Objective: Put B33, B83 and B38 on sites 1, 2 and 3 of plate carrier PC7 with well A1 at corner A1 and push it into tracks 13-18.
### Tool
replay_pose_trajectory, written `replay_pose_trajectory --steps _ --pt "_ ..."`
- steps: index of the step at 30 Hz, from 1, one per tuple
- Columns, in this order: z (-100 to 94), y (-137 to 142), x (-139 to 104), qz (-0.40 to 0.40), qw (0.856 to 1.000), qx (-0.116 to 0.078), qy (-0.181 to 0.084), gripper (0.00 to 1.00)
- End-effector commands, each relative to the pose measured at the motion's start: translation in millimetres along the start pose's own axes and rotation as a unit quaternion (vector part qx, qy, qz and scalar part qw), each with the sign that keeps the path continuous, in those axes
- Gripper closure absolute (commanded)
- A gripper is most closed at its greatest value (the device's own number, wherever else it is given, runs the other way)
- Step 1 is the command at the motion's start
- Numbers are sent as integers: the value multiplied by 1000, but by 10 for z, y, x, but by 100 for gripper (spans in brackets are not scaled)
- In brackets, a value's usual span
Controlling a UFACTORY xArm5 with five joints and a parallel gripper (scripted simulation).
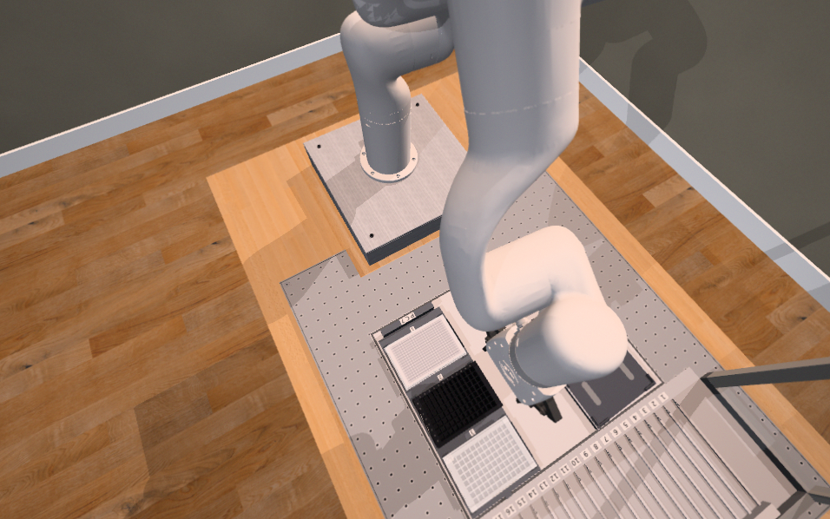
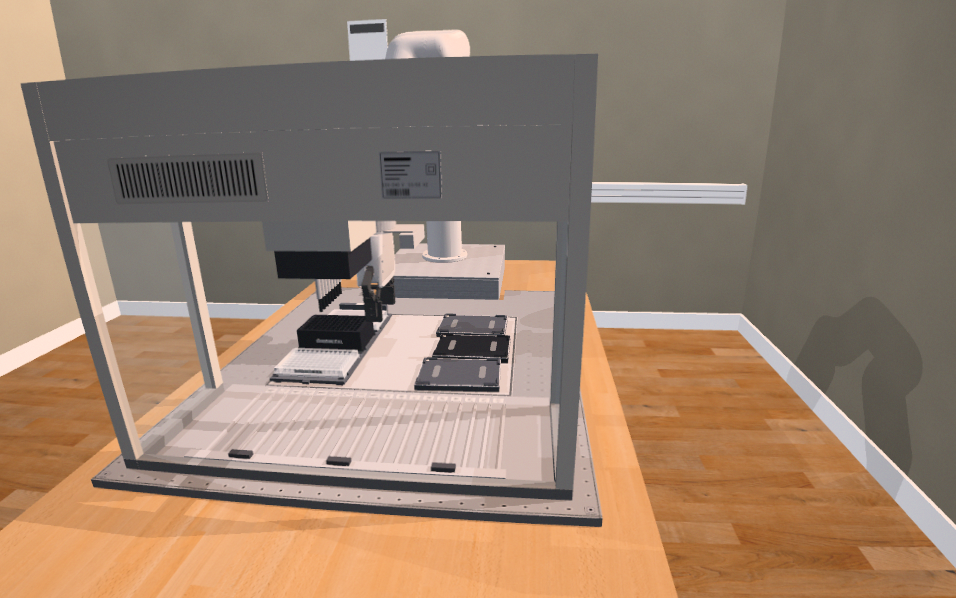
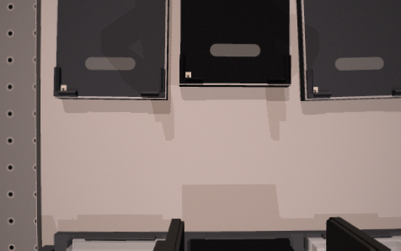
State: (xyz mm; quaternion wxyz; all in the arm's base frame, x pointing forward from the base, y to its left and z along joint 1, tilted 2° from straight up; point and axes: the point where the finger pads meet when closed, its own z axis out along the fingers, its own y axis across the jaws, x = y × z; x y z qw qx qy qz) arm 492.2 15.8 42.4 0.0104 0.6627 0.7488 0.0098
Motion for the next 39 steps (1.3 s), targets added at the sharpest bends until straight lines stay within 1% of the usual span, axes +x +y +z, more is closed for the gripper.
replay_pose_trajectory --steps 1,26,38,39 --pt "-73 12 -2 0 1000 -2 4 0" --pt "-456 11 -5 0 1000 -2 4 0" --pt "-456 11 -5 0 1000 -2 4 0" --pt "-456 11 -55 0 1000 -2 4 0"
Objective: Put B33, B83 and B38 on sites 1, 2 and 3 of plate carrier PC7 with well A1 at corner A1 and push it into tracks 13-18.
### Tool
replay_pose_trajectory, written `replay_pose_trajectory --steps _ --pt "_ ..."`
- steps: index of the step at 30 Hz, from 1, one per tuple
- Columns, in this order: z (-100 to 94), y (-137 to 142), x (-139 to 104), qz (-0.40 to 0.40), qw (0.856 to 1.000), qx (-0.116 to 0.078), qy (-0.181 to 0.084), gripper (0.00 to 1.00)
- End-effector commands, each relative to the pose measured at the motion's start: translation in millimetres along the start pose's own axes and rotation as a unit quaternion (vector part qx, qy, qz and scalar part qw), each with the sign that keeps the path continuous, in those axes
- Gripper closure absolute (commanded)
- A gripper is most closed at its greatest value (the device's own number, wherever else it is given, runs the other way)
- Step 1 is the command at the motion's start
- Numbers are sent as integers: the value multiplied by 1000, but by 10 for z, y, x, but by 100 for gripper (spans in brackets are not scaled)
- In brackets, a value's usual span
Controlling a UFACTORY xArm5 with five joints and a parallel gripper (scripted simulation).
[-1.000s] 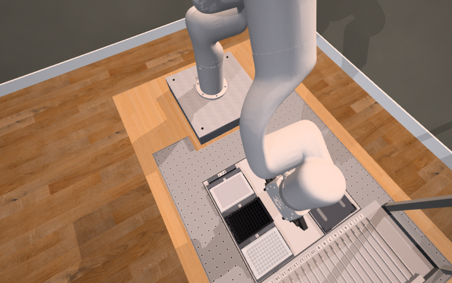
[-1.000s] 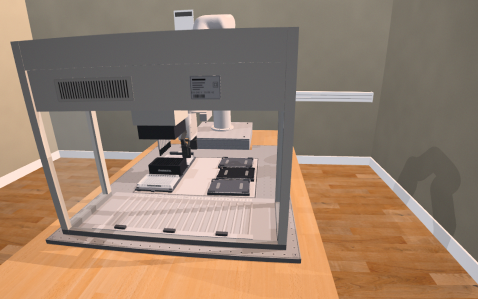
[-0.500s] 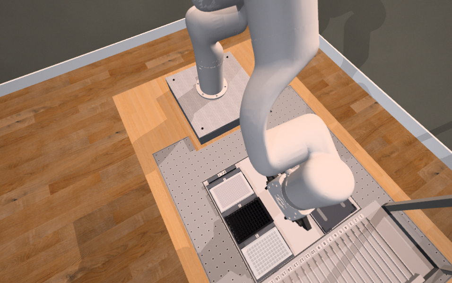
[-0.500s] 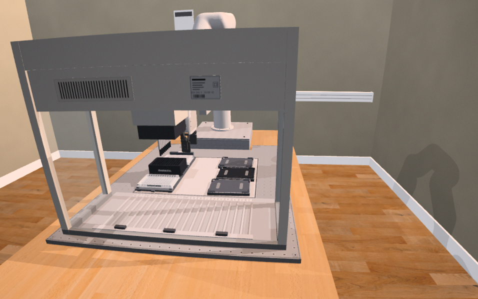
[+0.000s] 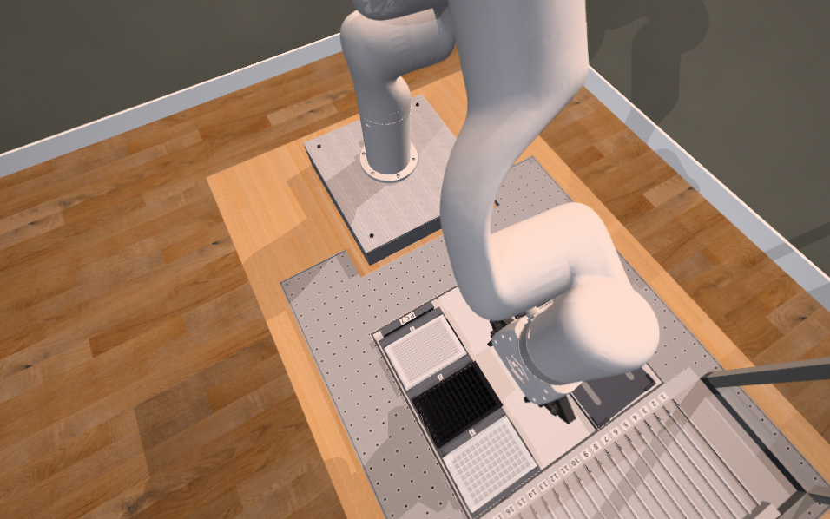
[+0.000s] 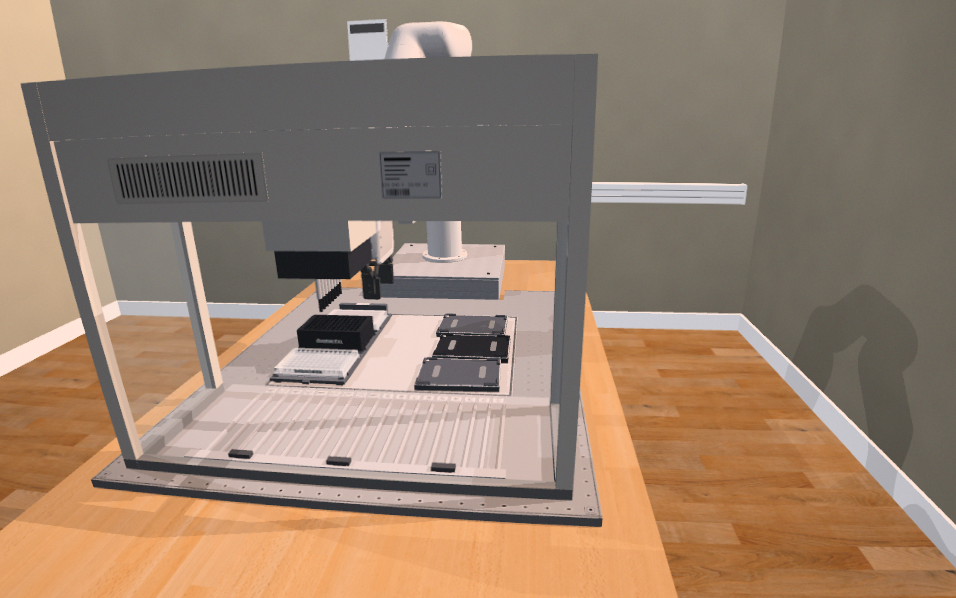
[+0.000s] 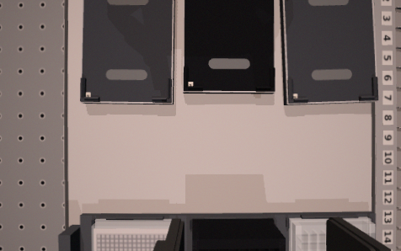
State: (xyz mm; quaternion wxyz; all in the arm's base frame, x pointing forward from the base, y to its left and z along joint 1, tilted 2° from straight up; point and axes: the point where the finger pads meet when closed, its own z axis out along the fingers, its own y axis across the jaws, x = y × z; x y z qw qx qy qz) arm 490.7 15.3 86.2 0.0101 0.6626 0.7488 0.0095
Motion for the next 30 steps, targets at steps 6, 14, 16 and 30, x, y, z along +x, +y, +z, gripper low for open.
replay_pose_trajectory --steps 6,14,16,30 --pt "-14 14 -352 0 1000 -3 4 0" --pt "-12 14 -653 0 1000 -3 4 0" --pt "-11 14 -753 0 1000 -3 4 0" --pt "-7 14 -1355 0 1000 -3 4 0"
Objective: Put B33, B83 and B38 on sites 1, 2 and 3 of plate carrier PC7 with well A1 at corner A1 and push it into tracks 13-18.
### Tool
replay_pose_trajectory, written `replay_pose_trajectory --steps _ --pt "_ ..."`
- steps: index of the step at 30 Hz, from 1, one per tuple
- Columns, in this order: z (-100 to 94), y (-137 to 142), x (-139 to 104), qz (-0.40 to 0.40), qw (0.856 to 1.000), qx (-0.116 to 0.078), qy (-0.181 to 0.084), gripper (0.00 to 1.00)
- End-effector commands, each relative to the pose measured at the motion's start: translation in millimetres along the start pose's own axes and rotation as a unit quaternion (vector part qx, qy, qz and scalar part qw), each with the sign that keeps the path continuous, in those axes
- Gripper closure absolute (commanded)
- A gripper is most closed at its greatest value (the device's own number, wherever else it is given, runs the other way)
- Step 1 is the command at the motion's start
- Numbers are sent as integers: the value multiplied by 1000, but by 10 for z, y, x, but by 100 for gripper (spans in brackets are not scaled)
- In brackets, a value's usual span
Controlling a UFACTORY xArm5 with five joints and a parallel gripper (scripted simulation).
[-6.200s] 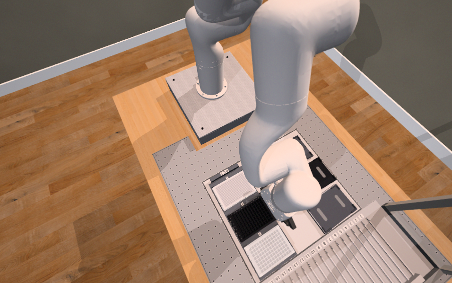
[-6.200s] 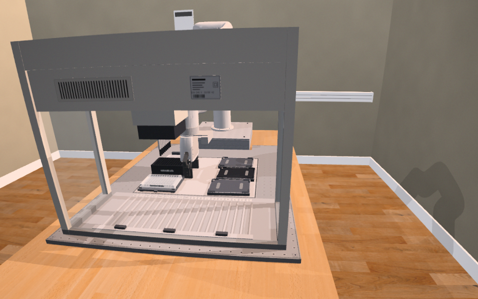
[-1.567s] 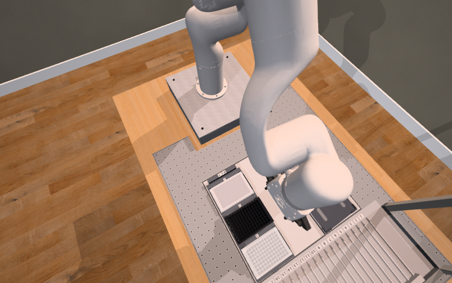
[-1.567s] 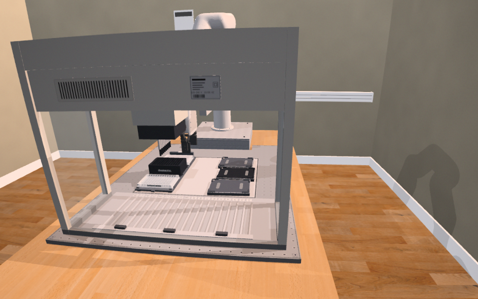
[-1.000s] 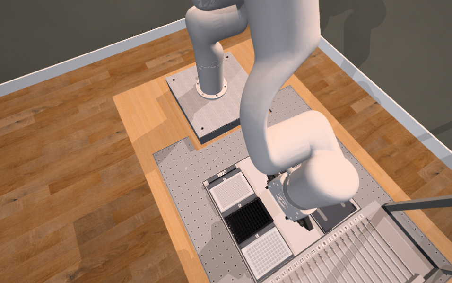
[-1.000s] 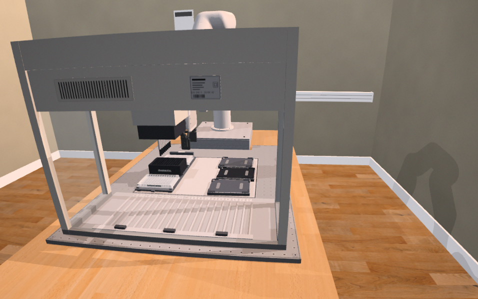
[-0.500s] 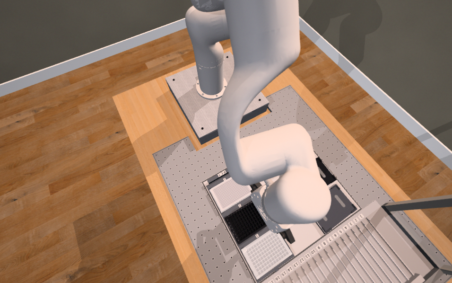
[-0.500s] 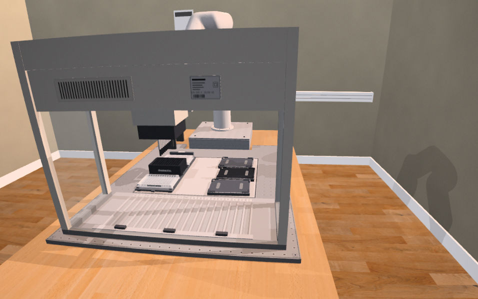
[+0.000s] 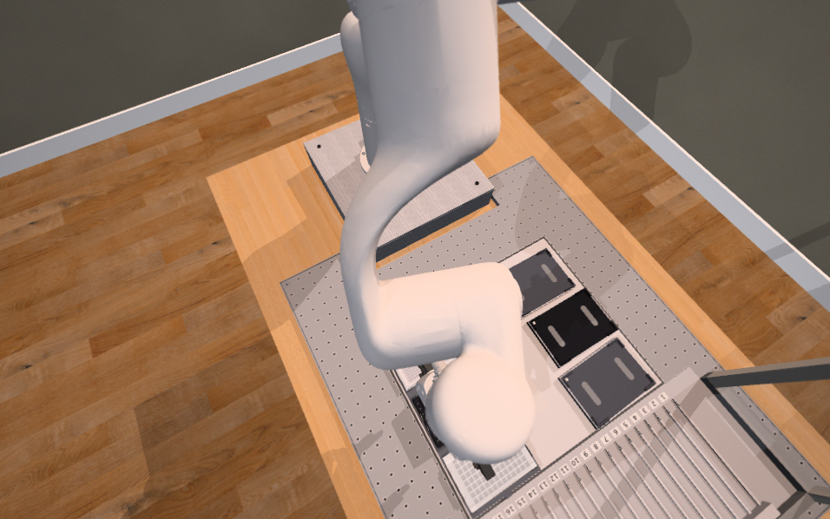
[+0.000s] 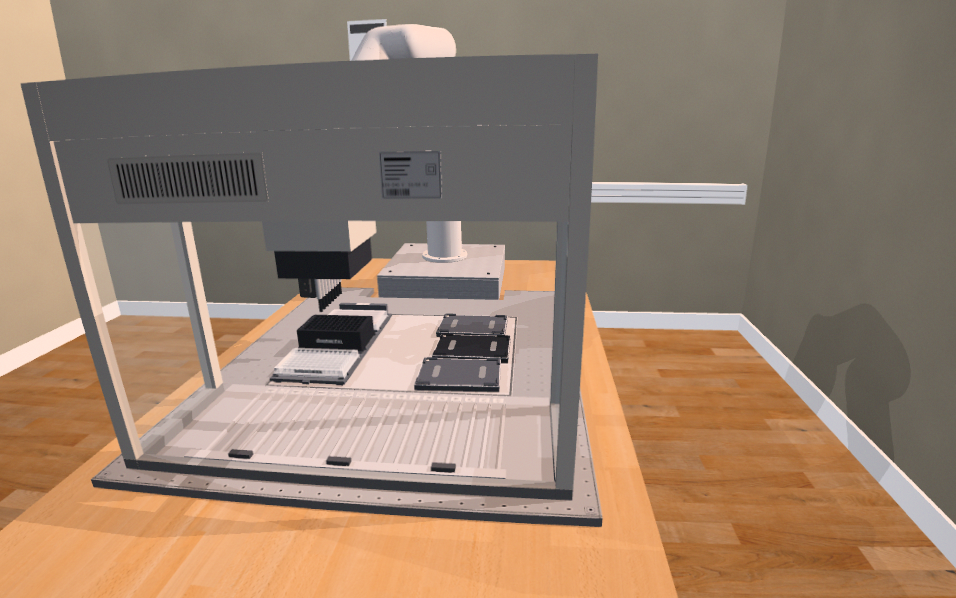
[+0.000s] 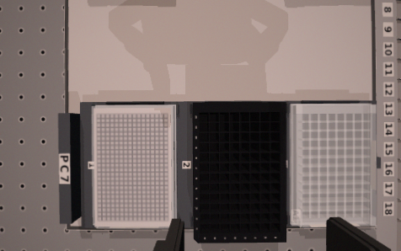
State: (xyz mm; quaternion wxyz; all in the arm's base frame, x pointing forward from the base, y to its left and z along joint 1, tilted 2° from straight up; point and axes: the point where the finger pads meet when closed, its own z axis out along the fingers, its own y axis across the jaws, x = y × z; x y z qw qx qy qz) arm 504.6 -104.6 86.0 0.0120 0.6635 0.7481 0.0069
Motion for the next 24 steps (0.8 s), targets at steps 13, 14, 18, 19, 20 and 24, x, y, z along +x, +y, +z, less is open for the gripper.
replay_pose_trajectory --steps 13,14,18,19,20,24 --pt "-3 24 -746 -1 1000 -3 7 0" --pt "-3 24 -746 -1 1000 -3 7 0" --pt "-3 24 -746 -1 1000 -3 7 0" --pt "-3 24 -746 -1 1000 -3 7 0" --pt "-3 24 -746 -1 1000 -3 7 0" --pt "-3 24 -746 -1 1000 -3 7 0"
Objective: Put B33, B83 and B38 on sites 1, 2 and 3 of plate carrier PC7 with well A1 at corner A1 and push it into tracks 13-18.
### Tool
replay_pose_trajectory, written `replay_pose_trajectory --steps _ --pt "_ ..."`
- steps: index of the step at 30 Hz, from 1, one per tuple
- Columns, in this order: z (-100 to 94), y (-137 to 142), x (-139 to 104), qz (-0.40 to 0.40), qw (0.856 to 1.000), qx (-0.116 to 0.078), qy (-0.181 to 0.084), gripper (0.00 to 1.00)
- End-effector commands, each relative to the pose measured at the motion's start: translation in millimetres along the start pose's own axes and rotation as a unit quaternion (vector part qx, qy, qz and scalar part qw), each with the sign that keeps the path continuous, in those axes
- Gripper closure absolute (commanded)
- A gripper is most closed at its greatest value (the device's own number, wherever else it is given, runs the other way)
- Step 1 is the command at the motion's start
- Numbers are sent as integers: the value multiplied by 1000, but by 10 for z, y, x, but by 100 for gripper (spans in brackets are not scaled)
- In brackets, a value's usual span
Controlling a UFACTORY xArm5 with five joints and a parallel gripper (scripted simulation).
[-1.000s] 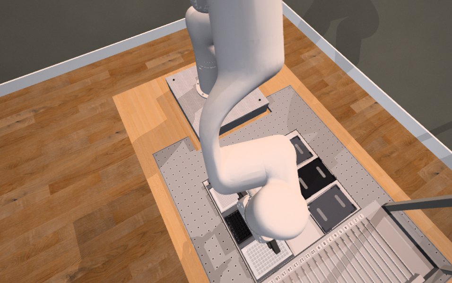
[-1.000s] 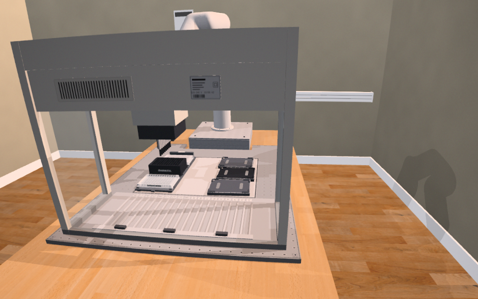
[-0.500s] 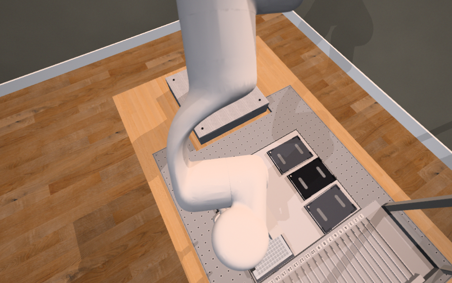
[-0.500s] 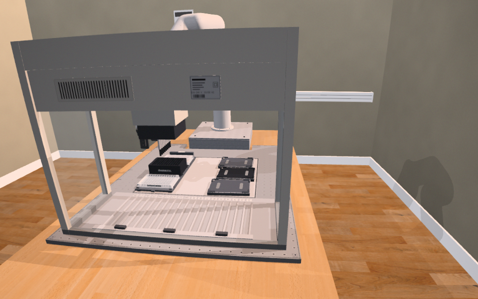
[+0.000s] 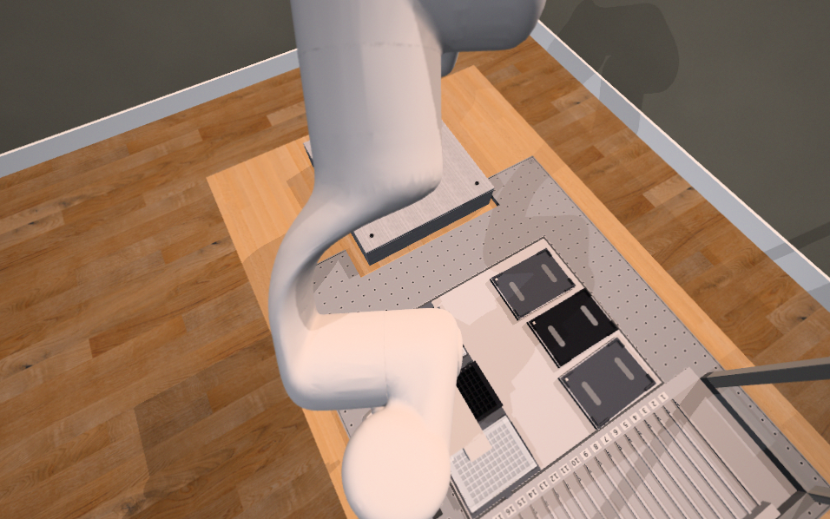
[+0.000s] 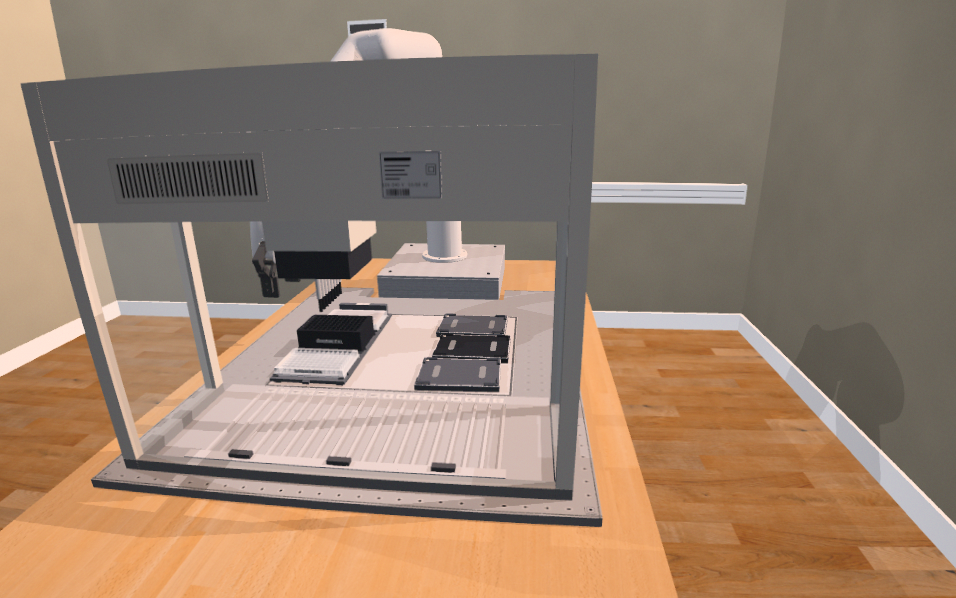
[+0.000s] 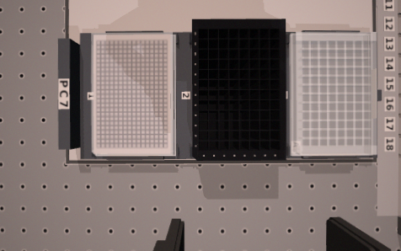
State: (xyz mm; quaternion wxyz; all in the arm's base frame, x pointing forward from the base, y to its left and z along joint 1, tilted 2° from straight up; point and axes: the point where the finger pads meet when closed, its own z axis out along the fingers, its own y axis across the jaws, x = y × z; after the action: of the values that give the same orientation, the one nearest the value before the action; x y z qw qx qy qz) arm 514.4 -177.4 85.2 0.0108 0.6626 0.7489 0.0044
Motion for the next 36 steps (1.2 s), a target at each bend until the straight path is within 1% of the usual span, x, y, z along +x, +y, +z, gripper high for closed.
replay_pose_trajectory --steps 1,9,36 --pt "-18 13 -12 0 1000 -6 7 0" --pt "15 13 -11 0 1000 -6 7 0" --pt "433 17 -5 0 1000 -6 7 0"
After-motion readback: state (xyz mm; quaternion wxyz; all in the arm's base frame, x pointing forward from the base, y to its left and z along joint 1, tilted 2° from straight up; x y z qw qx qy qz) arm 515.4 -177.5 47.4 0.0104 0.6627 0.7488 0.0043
